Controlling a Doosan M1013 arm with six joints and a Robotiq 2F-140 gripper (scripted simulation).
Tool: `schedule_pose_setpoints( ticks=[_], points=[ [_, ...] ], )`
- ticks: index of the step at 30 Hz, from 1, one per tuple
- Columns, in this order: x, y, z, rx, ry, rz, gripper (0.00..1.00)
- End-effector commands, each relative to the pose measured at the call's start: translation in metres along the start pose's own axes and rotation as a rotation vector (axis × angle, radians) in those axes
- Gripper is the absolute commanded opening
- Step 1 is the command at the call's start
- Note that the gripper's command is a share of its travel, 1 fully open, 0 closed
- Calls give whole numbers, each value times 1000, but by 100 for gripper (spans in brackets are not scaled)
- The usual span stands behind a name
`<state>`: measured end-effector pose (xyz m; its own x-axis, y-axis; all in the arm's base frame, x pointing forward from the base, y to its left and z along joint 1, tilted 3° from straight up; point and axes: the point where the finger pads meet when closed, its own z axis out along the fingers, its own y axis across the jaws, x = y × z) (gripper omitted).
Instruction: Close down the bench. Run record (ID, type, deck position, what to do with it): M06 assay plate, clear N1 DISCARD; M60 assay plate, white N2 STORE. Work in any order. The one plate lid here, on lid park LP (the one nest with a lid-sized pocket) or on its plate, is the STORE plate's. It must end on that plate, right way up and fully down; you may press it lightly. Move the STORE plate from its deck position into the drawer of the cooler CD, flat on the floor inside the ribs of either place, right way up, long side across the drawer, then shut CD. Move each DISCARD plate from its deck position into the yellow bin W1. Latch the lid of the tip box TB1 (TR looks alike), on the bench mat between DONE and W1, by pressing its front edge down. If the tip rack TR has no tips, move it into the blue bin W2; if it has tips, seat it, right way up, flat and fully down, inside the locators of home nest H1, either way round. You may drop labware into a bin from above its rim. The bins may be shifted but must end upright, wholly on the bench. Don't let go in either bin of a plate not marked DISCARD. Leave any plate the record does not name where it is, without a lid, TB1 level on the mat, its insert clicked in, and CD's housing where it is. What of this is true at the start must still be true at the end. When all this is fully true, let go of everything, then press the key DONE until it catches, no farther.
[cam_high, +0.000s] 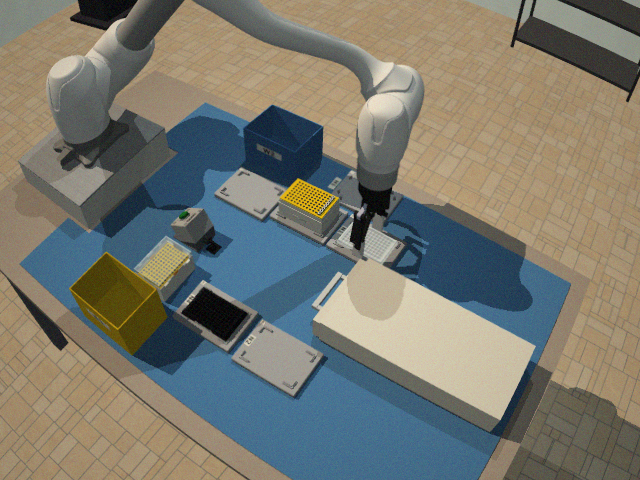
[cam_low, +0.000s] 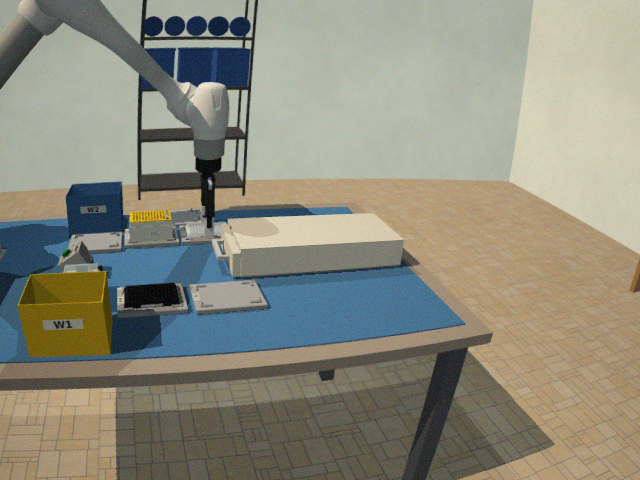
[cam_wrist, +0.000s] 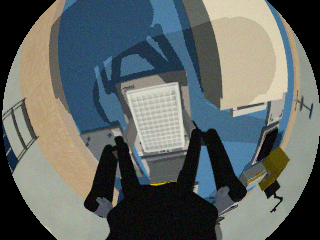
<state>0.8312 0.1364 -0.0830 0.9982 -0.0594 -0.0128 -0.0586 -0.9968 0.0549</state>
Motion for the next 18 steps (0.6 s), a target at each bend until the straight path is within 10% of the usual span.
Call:
schedule_pose_setpoints(
  ticks=[1,3,4,18],
  points=[
    [0,0,0,0,0,0,56],
    [0,0,0,0,0,0,55],
    [0,0,0,0,0,0,0],
    [0,0,0,0,0,0,0]
  ],
)
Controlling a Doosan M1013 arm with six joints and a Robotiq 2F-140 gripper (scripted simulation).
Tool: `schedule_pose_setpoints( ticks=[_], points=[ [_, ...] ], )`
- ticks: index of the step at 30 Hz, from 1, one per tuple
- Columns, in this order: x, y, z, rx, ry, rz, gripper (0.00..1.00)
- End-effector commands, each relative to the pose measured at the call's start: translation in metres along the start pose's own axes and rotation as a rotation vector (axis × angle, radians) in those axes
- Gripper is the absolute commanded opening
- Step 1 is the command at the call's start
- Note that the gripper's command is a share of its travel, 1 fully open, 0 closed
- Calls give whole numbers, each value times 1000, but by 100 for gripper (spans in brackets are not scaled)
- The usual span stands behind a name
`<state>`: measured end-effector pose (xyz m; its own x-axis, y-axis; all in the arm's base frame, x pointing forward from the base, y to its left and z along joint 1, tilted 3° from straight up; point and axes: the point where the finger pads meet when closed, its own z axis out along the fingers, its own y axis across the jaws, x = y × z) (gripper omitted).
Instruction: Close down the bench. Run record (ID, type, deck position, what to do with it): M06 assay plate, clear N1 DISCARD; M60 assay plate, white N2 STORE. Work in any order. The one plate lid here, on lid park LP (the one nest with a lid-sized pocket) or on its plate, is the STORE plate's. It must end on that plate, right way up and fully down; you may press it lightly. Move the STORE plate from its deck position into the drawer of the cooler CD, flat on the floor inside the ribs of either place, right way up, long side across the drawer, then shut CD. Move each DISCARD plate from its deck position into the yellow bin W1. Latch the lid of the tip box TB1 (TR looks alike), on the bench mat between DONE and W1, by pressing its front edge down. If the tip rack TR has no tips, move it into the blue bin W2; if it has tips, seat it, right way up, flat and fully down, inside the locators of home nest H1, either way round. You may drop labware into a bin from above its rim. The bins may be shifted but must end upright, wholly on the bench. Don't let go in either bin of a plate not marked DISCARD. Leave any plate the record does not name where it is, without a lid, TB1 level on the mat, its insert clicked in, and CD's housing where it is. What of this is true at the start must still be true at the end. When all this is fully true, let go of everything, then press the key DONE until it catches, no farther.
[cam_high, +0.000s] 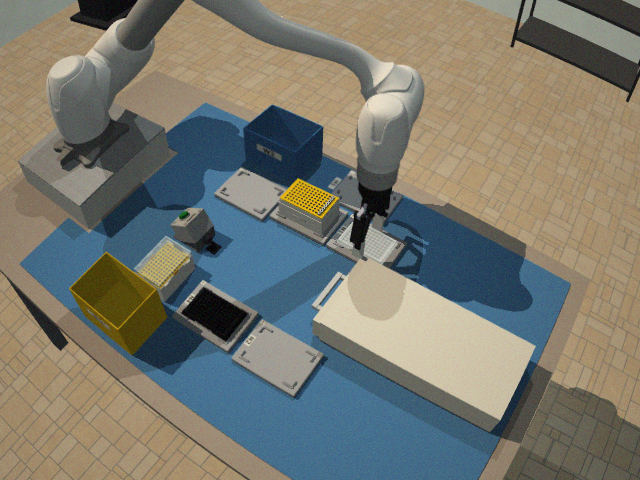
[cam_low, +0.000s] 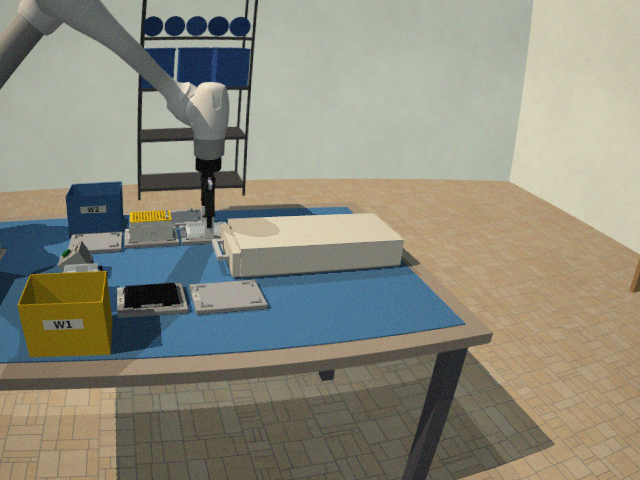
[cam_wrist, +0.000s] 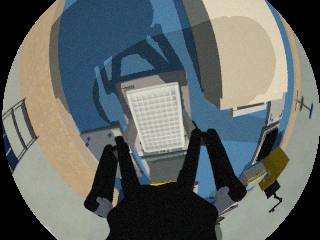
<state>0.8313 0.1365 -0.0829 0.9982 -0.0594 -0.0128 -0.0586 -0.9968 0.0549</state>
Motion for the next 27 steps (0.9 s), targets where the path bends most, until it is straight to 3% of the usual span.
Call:
schedule_pose_setpoints(
  ticks=[1,27],
  points=[
    [0,0,0,0,0,0,0],
    [0,0,-4,0,0,0,0]
  ],
)
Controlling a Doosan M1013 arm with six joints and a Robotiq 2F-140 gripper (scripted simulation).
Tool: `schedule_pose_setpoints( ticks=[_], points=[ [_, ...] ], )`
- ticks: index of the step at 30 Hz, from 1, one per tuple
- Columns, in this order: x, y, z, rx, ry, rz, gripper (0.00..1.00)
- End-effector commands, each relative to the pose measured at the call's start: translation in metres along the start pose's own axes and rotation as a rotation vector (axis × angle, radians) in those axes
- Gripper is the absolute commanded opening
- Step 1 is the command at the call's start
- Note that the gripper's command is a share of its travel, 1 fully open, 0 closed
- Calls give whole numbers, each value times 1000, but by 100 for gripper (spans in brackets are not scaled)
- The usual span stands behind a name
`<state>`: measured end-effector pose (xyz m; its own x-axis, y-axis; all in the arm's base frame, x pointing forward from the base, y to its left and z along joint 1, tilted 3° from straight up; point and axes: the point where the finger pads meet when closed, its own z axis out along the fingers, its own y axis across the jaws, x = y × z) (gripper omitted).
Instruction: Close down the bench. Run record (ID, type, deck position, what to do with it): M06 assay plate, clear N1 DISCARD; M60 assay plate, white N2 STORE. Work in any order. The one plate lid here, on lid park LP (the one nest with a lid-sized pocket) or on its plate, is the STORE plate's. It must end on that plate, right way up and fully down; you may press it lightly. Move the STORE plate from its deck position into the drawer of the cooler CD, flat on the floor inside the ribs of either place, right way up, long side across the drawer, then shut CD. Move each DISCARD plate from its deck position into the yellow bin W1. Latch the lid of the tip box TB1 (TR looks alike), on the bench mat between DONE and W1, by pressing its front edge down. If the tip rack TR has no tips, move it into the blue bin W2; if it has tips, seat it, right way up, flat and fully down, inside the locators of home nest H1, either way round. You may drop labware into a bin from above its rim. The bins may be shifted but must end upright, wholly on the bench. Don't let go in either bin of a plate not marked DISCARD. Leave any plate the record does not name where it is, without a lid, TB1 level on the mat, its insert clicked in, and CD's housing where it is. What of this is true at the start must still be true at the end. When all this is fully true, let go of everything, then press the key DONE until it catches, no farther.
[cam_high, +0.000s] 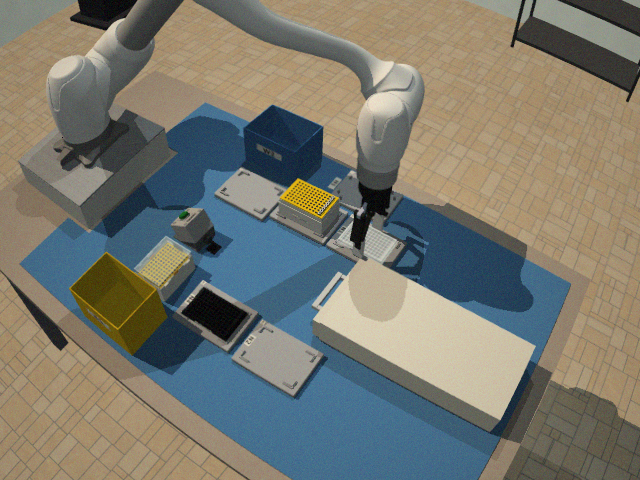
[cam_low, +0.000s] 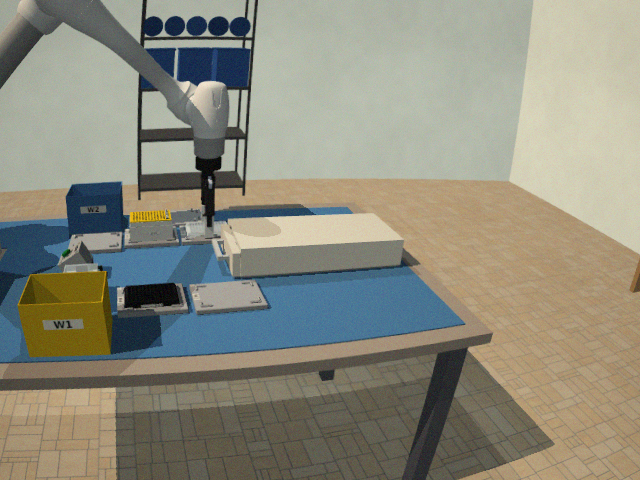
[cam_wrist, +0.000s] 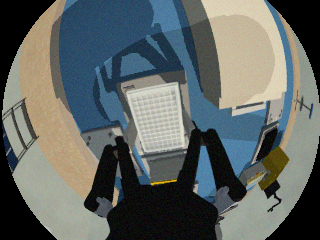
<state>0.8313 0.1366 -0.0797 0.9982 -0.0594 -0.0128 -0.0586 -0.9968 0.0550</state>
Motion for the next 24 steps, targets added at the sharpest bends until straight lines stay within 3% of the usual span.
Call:
schedule_pose_setpoints(
  ticks=[1,24],
  points=[
    [0,0,-1,0,0,0,0],
    [0,0,-13,0,0,0,0]
  ],
)
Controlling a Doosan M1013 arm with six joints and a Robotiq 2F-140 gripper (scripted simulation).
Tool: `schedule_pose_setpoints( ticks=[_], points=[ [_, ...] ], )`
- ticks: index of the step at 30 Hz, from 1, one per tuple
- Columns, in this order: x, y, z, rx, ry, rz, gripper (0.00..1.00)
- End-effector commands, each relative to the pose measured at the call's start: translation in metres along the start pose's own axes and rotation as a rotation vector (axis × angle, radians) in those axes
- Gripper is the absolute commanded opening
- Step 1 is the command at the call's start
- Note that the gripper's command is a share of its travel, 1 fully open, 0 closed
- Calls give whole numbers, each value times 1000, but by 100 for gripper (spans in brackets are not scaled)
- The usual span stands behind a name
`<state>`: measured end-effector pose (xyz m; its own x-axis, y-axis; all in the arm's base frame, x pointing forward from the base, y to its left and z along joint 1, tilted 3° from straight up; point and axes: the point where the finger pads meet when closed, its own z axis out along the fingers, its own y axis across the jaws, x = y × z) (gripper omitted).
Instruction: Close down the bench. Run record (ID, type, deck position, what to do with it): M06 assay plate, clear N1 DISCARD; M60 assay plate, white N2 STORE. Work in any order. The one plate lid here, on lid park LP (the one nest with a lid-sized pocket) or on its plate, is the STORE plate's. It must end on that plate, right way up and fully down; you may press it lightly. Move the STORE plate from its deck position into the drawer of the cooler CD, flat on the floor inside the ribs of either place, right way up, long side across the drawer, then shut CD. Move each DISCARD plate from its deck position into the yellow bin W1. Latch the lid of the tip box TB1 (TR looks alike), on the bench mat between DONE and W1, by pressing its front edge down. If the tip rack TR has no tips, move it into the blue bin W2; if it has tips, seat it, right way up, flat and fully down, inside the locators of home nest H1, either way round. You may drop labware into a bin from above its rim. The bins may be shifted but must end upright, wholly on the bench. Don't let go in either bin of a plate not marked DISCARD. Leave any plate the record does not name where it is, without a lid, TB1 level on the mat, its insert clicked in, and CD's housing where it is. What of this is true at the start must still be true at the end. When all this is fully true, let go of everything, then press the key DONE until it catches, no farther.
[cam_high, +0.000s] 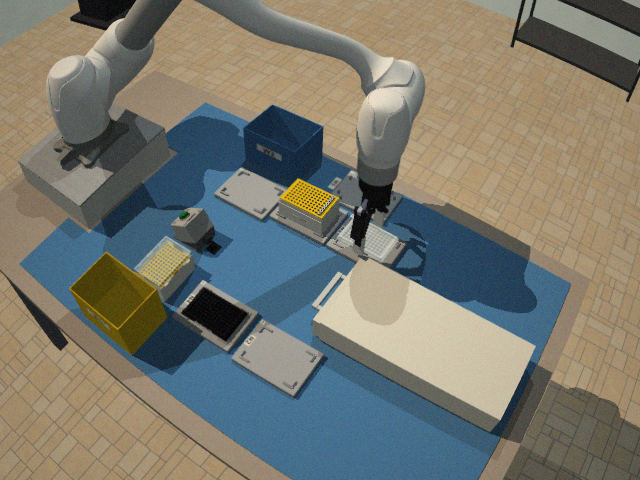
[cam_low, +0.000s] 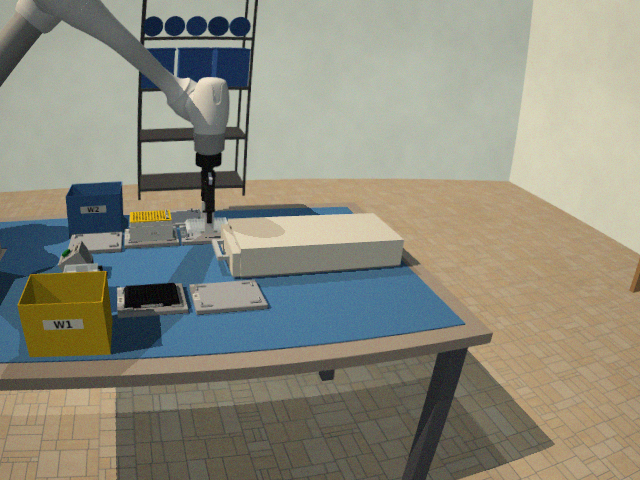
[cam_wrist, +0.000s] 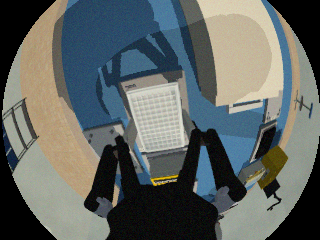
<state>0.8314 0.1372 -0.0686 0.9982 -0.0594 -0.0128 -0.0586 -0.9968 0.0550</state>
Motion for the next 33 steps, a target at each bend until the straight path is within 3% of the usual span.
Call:
schedule_pose_setpoints(
  ticks=[1,33],
  points=[
    [0,0,-3,0,0,0,0],
    [0,0,-40,0,0,0,0]
  ],
)
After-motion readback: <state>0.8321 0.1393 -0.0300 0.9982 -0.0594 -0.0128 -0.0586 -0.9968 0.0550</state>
